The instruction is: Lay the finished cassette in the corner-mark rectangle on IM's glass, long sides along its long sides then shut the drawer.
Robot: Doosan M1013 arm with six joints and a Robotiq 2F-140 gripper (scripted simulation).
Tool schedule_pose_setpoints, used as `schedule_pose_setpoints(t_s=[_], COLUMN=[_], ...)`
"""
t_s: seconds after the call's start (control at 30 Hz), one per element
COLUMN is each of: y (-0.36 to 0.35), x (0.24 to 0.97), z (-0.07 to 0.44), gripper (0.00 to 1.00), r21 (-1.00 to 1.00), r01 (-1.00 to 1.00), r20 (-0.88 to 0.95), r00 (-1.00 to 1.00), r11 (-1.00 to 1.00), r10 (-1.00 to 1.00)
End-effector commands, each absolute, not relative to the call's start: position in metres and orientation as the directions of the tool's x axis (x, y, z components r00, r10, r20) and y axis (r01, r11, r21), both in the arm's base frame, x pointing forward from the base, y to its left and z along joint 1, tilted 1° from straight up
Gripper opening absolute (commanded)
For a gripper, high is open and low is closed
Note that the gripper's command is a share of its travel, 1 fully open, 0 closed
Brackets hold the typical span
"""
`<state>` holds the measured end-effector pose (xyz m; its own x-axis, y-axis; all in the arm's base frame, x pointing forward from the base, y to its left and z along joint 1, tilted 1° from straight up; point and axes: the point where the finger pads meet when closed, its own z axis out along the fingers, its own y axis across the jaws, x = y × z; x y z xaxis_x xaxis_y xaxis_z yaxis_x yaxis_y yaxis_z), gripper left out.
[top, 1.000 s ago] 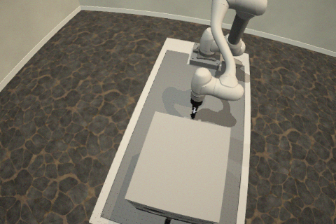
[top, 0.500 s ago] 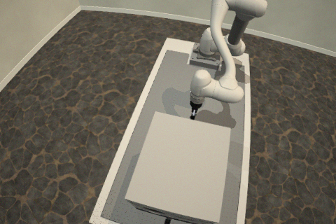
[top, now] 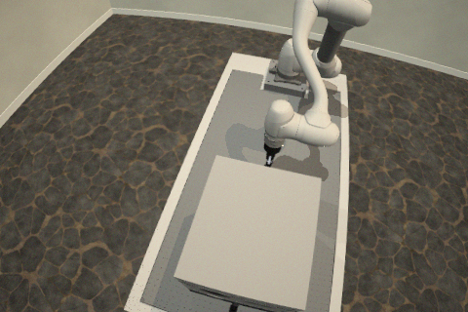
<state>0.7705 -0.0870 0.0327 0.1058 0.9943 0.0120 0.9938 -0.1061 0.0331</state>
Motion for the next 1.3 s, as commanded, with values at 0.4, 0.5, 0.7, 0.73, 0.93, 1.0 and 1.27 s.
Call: schedule_pose_setpoints(t_s=[0.4,0.5,0.7,0.73,0.93,1.0,1.27], y=[-0.0868,-0.0868,-0.0868,-0.0868,-0.0868,-0.0868,-0.0875], x=[0.7705,0.7705,0.7705,0.7705,0.7705,0.7705,0.7771], z=[0.0283,0.0283,0.0283,0.0283,0.0283,0.0283,0.0283], gripper=[0.10,0.10,0.10,0.10,0.10,0.10,0.10], r21=[0.023,0.023,0.023,0.023,0.023,0.023,0.045], r01=[0.994,0.994,0.994,0.994,0.994,0.994,0.994], r20=[0.012,0.012,0.012,0.012,0.012,0.012,0.012], r00=[0.102,0.102,0.102,0.102,0.102,0.102,0.102], r11=[-0.103,-0.103,-0.103,-0.103,-0.103,-0.103,-0.103], r10=[0.995,0.995,0.995,0.995,0.995,0.995,0.995])
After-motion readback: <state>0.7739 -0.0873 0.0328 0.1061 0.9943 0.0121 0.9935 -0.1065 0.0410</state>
